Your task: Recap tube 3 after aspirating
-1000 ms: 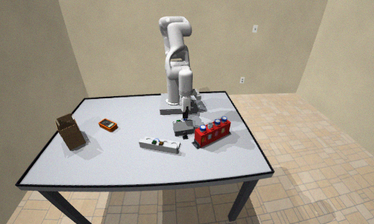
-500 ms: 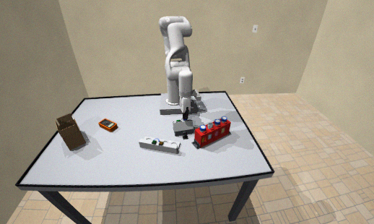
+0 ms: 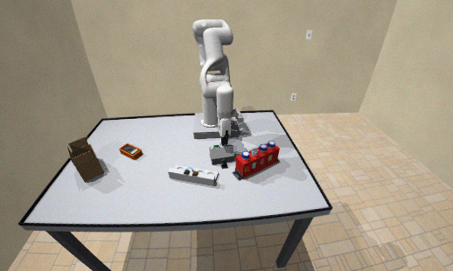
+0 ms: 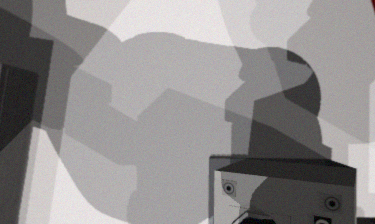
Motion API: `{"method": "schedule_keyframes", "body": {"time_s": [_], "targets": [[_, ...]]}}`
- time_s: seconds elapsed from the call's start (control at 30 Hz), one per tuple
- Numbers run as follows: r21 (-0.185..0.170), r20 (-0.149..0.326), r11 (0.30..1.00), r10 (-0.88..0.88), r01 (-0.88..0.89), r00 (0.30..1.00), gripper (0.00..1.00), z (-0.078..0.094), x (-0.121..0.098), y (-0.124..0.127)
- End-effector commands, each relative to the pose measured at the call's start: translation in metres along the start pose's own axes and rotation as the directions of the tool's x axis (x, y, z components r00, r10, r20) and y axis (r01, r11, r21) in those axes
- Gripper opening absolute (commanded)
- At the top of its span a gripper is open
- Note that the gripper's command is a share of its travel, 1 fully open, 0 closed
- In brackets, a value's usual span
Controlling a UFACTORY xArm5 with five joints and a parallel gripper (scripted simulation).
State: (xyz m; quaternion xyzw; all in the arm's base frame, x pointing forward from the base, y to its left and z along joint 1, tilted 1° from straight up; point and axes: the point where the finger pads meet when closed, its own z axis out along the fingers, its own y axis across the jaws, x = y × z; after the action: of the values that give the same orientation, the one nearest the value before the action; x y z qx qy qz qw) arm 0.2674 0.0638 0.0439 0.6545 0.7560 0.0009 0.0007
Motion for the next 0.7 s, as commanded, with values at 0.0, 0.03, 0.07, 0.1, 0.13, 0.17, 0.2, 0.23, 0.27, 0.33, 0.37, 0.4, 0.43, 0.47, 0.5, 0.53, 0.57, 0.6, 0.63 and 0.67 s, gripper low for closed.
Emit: {"method": "schedule_keyframes", "body": {"time_s": [0.0,0.03,0.07,0.1,0.13,0.17,0.2,0.23,0.27,0.33,0.37,0.4,0.43,0.47,0.5,0.53,0.57,0.6,0.63,0.67], "targets": [[0.000,-0.012,1.000,0.000,0.000,1.000,0.00,0.001,0.000,0.001],[0.000,-0.012,1.000,0.000,0.000,1.000,0.00,0.001,0.000,0.001],[0.000,-0.012,1.000,0.000,0.000,1.000,0.00,0.001,0.000,0.001],[0.000,-0.012,1.000,0.000,0.000,1.000,0.00,0.001,0.000,0.001],[0.000,-0.012,1.000,0.000,0.000,1.000,0.00,0.001,0.000,0.001],[0.000,-0.012,1.000,0.000,0.000,1.000,0.00,0.001,0.000,0.001],[0.000,-0.012,1.000,0.000,0.000,1.000,0.00,0.000,0.000,0.001],[0.000,-0.012,1.000,0.000,0.000,1.000,0.00,0.000,0.000,0.001],[0.000,-0.012,1.000,0.000,0.000,1.000,0.00,0.000,0.000,0.001],[0.000,-0.012,1.000,0.000,0.000,1.000,0.00,-0.003,0.000,0.001],[0.000,-0.012,1.000,0.000,0.000,1.000,0.00,-0.006,0.000,0.001],[0.000,-0.012,1.000,0.000,0.000,1.000,0.00,-0.009,0.000,0.001],[0.000,-0.012,1.000,0.000,0.000,1.000,0.00,-0.012,0.000,0.001],[0.000,-0.012,1.000,0.000,0.000,1.000,0.00,-0.015,0.000,0.001],[0.000,-0.012,1.000,0.000,0.000,1.000,0.00,-0.018,0.000,0.001],[0.000,-0.012,1.000,0.000,0.000,1.000,0.00,-0.021,0.000,0.001],[0.000,-0.012,1.000,0.000,0.000,1.000,0.00,-0.024,0.000,0.001],[0.000,-0.012,1.000,0.000,0.000,1.000,0.00,-0.027,0.000,0.001],[0.000,-0.012,1.000,0.000,0.000,1.000,0.00,-0.027,0.000,0.001],[0.000,-0.012,1.000,0.000,0.000,1.000,0.00,-0.027,0.000,0.001]]}}
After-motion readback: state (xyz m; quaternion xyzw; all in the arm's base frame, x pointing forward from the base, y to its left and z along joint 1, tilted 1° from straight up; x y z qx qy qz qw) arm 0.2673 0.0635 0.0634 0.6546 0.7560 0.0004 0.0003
